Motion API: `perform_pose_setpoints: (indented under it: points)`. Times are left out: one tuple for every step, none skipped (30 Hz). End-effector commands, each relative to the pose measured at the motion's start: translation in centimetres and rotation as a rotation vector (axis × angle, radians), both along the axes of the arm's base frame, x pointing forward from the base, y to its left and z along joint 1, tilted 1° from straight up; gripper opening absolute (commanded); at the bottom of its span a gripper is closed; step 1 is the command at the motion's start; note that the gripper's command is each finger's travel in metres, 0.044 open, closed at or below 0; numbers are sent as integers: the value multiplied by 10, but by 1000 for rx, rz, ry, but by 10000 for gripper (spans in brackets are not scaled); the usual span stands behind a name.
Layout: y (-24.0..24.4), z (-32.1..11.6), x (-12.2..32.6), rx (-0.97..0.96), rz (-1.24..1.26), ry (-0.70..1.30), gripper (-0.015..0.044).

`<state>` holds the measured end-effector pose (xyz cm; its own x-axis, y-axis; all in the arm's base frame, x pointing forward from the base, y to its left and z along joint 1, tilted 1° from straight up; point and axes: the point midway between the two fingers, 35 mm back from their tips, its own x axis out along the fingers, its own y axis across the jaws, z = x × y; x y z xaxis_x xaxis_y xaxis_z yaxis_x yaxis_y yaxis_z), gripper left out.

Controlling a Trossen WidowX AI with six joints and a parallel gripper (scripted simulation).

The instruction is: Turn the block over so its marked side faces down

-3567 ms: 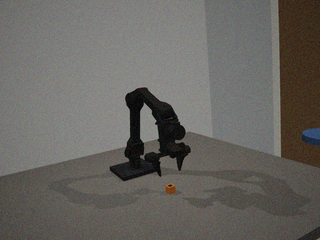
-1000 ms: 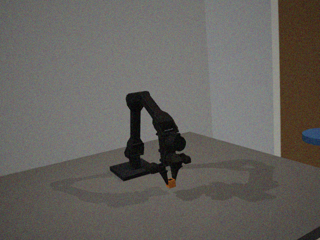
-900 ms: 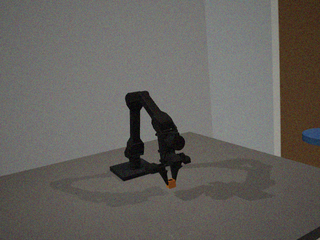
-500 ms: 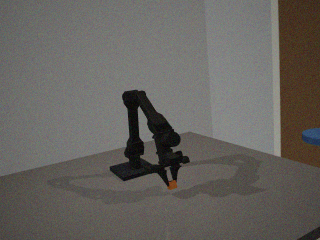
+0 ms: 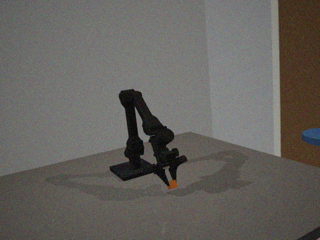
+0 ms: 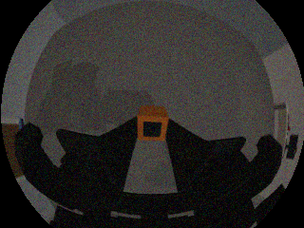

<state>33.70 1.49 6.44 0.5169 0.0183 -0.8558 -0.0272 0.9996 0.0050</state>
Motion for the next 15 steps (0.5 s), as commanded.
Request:
perform_pose_setpoints:
  points:
    - [-1,0,-2,-6,4,-28,0]
    - [-1,-1,-2,-6,4,-30,0]
    - [-1,-2,-1,-6,4,-37,0]
    - [-1,-4,0,-6,4,-49,0]
    - [-1,-6,2,-5,4,-64,0]
    - [0,-8,3,-5,4,-79,0]
    - [0,-10,5,-5,4,-94,0]
    - [0,-12,6,-4,4,-109,0]
    - [0,-14,7,-4,4,-124,0]
    - [0,-16,8,-3,4,-139,0]
    - [0,-18,9,-3,4,-154,0]
    - [0,-19,10,2,-1,-170,0]
    - [0,-20,11,8,-7,-186,0]
    - [0,-21,11,13,-11,-202,0]
    - [1,-22,12,17,-14,-217,0]
